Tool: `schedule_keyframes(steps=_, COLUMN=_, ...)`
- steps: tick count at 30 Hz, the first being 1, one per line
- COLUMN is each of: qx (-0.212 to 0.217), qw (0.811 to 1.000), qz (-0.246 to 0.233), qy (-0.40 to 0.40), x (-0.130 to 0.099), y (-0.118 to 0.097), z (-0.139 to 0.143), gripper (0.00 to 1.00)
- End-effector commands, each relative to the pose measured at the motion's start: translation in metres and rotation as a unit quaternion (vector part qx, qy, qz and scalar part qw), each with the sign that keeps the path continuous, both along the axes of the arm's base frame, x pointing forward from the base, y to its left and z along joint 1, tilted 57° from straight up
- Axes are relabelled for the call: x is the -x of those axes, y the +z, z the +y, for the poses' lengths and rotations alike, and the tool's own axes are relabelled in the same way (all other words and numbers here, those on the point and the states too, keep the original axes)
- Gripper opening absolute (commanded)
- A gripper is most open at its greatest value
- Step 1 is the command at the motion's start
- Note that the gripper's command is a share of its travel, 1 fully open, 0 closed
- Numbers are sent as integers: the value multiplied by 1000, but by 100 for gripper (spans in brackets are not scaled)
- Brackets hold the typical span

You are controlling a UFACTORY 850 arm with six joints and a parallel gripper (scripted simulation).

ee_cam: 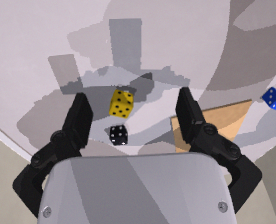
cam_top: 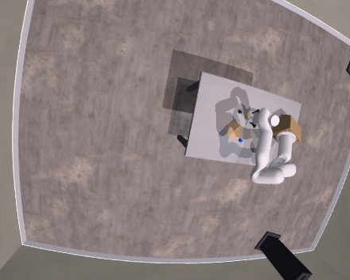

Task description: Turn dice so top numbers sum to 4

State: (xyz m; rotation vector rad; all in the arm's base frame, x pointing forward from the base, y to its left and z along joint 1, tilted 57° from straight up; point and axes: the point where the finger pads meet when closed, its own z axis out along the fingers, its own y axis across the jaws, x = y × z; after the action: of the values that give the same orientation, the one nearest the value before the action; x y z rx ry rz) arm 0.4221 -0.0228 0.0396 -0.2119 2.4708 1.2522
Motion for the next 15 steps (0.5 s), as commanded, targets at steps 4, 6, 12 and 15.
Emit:
schedule_keyframes(steps=4, qx=1, qw=1000, qz=0, qy=-1, x=13, y=36, z=28, gripper=100)
schedule_keyframes(steps=6, qx=1, qw=1000, qz=0, qy=-1, x=18, y=49, z=38, gripper=100)
schedule_keyframes(steps=12, qx=1, qw=1000, qz=0, qy=-1, x=31, y=84, z=66, gripper=100)
schedule_keyframes(steps=15, qx=1, qw=1000, qz=0, qy=-1, x=34, y=91, z=71, gripper=100)
